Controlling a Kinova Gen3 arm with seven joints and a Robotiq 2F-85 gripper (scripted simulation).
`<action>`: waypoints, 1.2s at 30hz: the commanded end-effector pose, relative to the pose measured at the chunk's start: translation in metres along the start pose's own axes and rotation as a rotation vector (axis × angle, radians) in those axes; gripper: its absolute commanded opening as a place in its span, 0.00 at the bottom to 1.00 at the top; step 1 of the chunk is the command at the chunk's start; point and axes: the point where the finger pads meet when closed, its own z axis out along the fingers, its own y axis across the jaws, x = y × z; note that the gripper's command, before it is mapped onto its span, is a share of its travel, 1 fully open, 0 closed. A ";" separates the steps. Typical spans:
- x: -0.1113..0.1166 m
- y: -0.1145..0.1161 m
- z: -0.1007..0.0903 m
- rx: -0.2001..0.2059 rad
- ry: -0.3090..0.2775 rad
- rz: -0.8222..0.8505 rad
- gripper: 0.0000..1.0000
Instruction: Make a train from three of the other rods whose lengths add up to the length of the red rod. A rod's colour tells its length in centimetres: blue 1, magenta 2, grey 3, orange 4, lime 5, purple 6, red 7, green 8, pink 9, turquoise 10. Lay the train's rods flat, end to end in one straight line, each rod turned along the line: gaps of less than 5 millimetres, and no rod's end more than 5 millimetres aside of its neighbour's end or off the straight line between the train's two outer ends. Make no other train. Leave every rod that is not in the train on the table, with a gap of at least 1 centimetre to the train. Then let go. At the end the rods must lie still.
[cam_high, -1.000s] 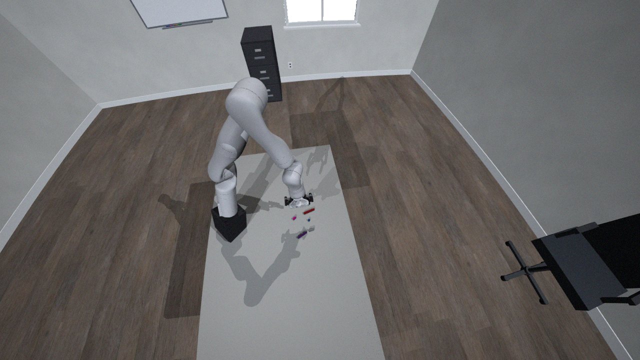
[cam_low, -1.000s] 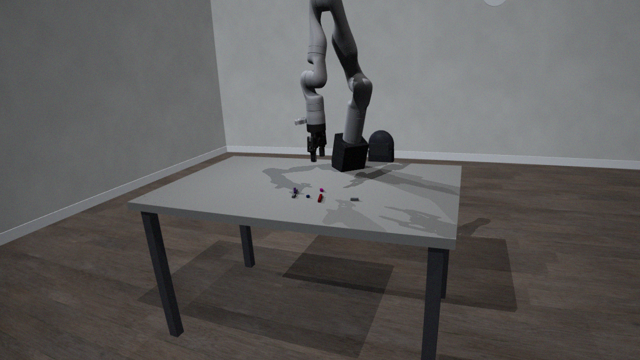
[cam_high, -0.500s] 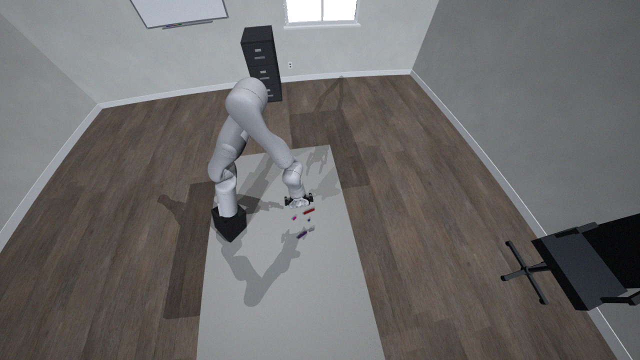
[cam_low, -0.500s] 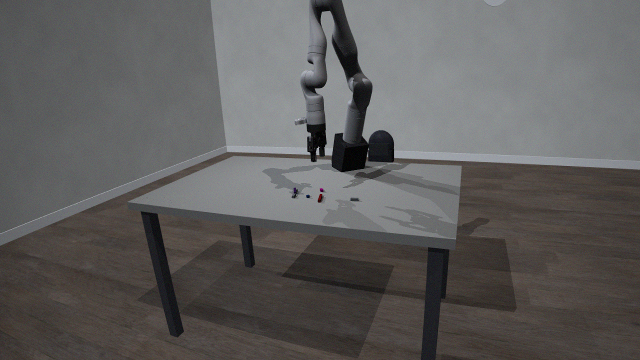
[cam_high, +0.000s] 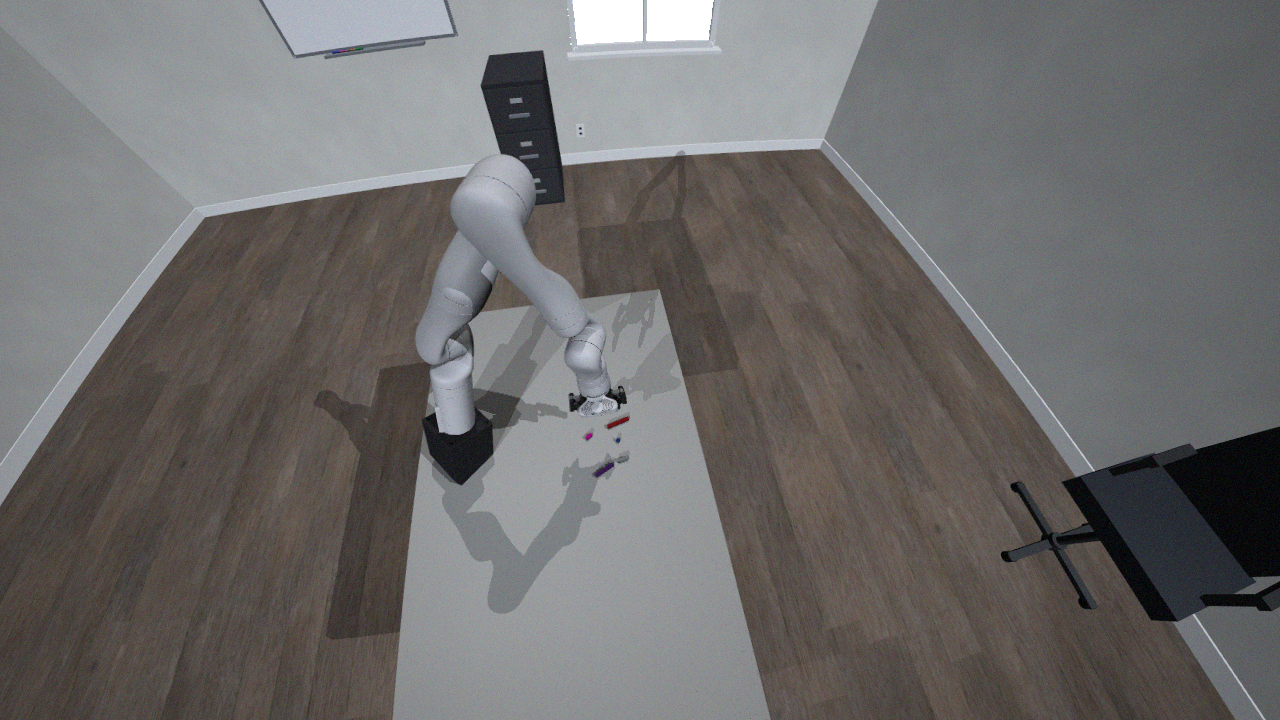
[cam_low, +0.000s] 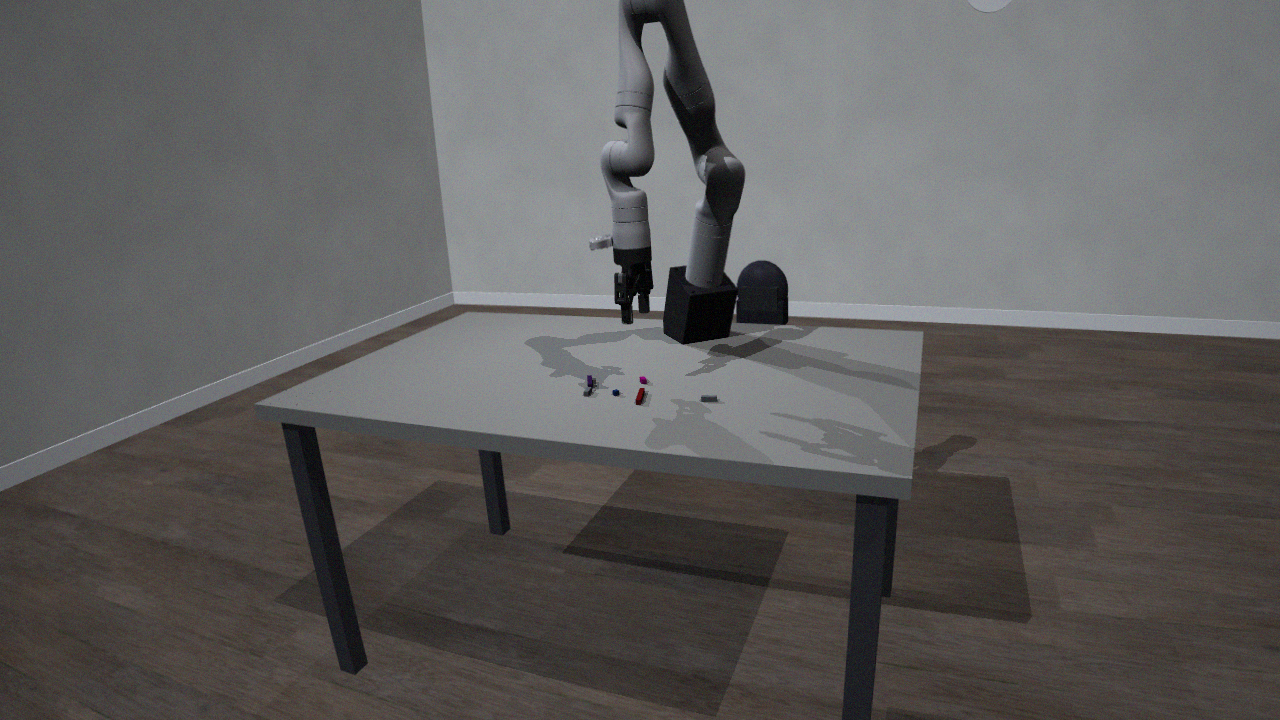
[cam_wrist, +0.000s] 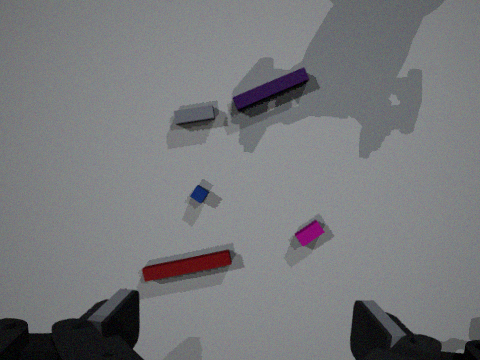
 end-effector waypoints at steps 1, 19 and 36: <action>0.000 0.000 0.000 0.001 0.001 0.000 1.00; 0.000 0.000 0.000 0.001 0.001 0.000 1.00; 0.001 0.001 0.004 -0.006 0.015 -0.127 1.00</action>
